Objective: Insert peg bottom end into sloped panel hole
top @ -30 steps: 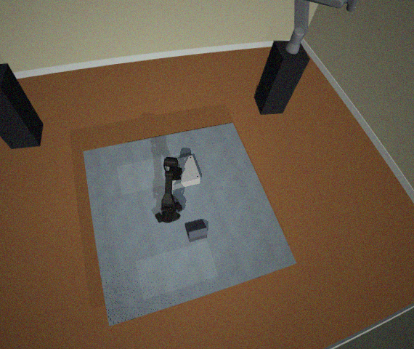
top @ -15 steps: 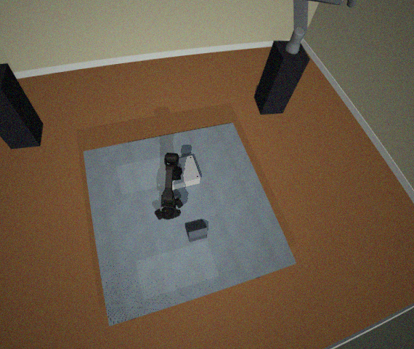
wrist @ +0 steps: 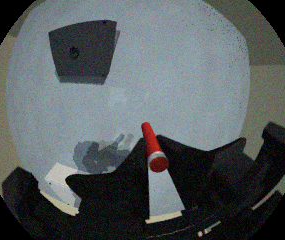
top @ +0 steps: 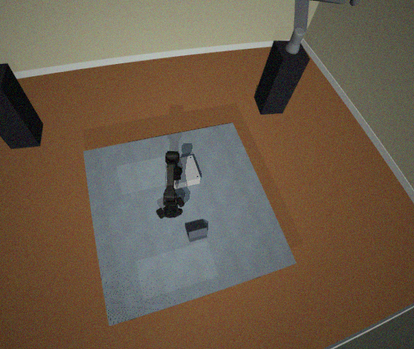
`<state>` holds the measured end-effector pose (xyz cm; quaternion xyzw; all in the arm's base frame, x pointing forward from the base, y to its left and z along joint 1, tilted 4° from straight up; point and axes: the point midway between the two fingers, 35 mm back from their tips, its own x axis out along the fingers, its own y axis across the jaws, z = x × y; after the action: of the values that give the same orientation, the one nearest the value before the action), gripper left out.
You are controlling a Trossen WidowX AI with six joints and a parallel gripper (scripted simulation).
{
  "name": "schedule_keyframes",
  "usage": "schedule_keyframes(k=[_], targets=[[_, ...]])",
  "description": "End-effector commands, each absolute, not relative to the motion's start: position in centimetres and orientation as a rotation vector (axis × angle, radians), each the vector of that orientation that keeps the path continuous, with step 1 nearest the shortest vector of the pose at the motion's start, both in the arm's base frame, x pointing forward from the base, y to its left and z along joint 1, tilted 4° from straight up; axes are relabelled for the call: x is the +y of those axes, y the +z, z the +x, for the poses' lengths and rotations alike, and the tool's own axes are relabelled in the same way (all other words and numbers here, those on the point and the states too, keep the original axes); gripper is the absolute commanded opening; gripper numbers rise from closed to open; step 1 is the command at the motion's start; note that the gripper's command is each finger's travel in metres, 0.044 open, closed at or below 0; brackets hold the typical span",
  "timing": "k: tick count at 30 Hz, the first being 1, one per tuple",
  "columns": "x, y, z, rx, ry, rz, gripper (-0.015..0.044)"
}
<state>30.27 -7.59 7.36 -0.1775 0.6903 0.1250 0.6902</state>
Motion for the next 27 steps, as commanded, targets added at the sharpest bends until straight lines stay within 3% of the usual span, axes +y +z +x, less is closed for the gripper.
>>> schedule_keyframes(k=[1, 27], targets=[[-7.0, 7.6, 30.5, 1.518, 0.261, -0.407, 0.0000], [-3.4, 7.8, 31.2, 1.375, 0.206, -0.440, 0.0000]])
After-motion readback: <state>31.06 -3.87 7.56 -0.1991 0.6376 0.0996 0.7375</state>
